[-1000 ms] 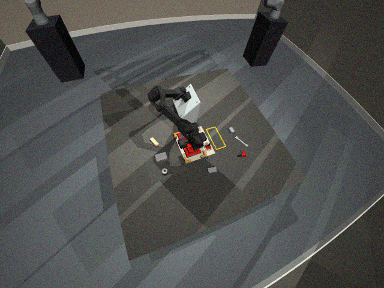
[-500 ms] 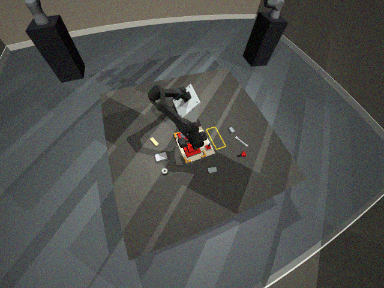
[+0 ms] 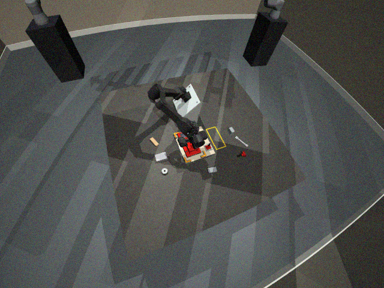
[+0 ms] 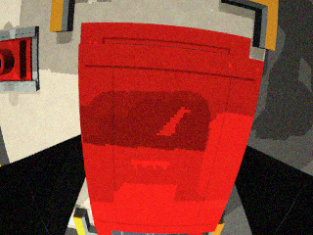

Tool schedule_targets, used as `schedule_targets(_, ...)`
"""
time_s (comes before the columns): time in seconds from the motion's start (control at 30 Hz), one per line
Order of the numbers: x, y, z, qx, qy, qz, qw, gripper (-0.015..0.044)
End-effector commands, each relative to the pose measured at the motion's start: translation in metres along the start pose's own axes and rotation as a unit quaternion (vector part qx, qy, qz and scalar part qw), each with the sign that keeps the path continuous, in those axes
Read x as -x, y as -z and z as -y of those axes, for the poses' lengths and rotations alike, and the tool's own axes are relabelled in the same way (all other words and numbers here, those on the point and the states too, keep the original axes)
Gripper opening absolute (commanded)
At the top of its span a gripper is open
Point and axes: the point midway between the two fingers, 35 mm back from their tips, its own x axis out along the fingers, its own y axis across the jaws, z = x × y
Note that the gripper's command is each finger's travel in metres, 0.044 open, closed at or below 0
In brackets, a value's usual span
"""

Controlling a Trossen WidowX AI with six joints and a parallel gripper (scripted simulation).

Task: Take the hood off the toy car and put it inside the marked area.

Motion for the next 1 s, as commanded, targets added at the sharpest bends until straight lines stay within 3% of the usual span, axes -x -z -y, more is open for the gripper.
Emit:
schedule_targets(0.0, 0.006, -0.001, 0.000, -0.001, 0.001, 0.001, 1.000, 0.0000)
schedule_targets(0.33, 0.047, 0.000, 0.000, -0.001, 0.000, 0.001, 1.000, 0.0000)
schedule_targets(0.97, 0.048, -0.011, -0.084, 0.002, -0.014, 0.005, 1.000, 0.0000)
